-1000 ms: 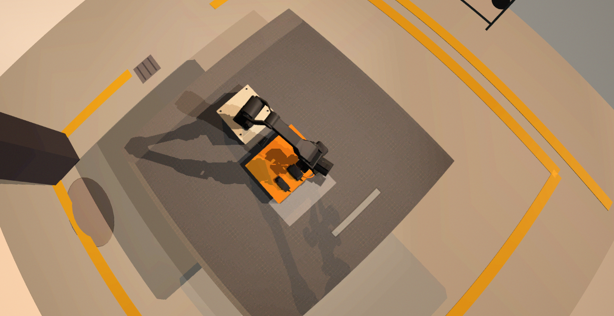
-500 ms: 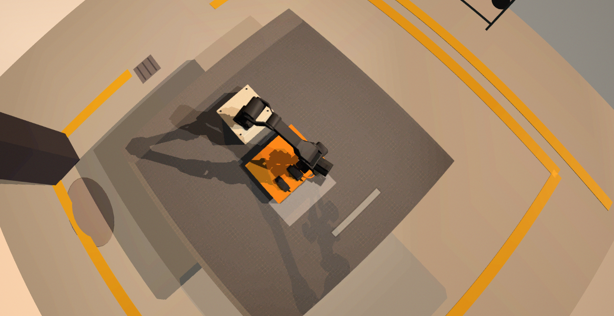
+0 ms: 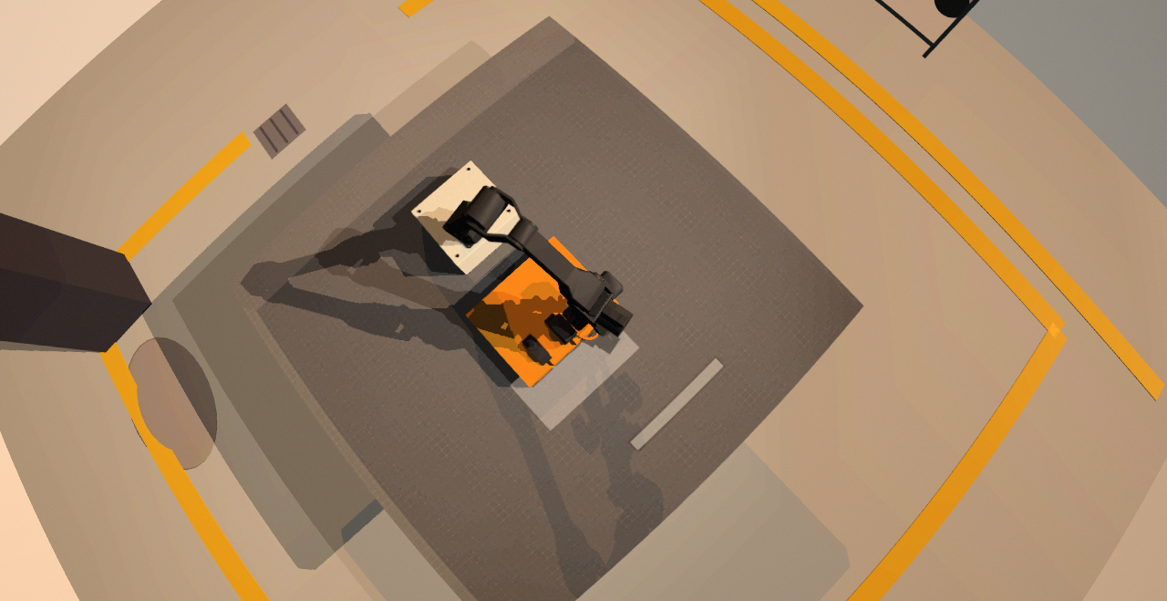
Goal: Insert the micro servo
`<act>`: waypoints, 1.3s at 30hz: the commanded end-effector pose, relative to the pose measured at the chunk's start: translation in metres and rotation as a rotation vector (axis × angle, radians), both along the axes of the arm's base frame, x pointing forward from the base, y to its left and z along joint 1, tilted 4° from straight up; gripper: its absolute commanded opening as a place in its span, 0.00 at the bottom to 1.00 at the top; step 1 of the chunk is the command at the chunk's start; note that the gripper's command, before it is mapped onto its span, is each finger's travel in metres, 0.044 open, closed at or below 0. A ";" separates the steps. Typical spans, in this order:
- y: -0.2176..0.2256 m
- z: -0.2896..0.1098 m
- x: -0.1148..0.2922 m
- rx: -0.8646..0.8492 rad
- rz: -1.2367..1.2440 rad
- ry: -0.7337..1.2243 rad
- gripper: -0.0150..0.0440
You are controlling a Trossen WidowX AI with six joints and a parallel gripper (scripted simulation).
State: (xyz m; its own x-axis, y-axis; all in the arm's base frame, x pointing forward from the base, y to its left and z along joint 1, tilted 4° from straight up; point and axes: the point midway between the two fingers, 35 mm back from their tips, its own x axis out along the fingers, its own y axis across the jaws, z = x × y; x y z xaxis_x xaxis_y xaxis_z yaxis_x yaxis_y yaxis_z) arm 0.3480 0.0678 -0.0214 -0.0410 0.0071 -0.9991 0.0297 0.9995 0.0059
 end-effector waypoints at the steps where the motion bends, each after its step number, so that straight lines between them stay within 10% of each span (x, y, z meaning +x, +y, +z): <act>1: 0.000 -0.001 0.000 -0.002 0.002 0.002 0.30; 7: 0.000 0.000 0.000 -0.002 0.002 0.002 0.57; 17: 0.000 0.035 -0.002 -0.002 0.002 0.002 0.57; 27: 0.004 0.089 -0.077 -0.001 0.001 0.007 1.00; 39: 0.003 0.123 -0.104 -0.001 0.004 0.003 1.00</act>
